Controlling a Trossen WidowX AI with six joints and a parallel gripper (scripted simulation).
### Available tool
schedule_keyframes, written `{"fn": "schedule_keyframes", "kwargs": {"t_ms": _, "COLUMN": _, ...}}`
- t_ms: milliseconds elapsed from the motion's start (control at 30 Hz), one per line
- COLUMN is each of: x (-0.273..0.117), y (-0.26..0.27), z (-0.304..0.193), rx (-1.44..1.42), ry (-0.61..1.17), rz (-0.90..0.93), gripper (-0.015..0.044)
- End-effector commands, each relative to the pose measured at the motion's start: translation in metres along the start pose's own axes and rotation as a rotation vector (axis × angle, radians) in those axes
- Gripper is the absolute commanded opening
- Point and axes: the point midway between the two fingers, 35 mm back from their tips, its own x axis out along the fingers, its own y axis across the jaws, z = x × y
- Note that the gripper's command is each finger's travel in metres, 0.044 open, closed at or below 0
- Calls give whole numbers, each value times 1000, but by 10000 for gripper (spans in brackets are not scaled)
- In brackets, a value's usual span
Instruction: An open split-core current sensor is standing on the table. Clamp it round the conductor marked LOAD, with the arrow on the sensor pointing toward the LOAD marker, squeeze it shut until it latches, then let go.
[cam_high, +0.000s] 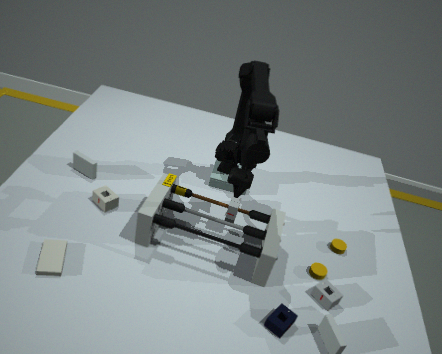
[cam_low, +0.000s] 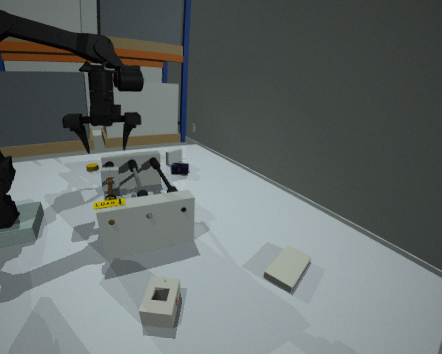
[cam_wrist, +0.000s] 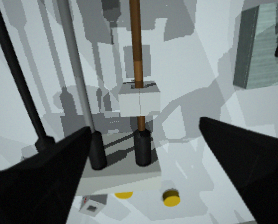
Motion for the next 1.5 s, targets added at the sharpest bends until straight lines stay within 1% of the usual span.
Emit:
{"fn": "schedule_keyframes", "kwargs": {"t_ms": 0, "x": -1, "y": 0, "z": 0, "rx": 5, "ry": -3, "rz": 1, "gripper": 440}}
{"fn": "schedule_keyframes", "kwargs": {"t_ms": 467, "x": 0, "y": -1, "z": 1, "rx": -10, "ry": 5, "rz": -1, "gripper": 440}}
{"fn": "schedule_keyframes", "kwargs": {"t_ms": 667, "x": -3, "y": -26, "z": 32, "rx": -336, "ry": 156, "rz": 37, "gripper": 440}}
{"fn": "schedule_keyframes", "kwargs": {"t_ms": 867, "x": -5, "y": -54, "z": 54, "rx": -704, "ry": 272, "rz": 206, "gripper": 440}}
{"fn": "schedule_keyframes", "kwargs": {"t_ms": 1033, "x": -5, "y": -74, "z": 63, "rx": -972, "ry": 280, "rz": 415, "gripper": 440}}
{"fn": "schedule_keyframes", "kwargs": {"t_ms": 1267, "x": -5, "y": -88, "z": 67, "rx": -1171, "ry": 208, "rz": 606, "gripper": 440}}
{"fn": "schedule_keyframes", "kwargs": {"t_ms": 1467, "x": -4, "y": -96, "z": 69, "rx": -1338, "ry": 81, "rz": 761, "gripper": 440}}
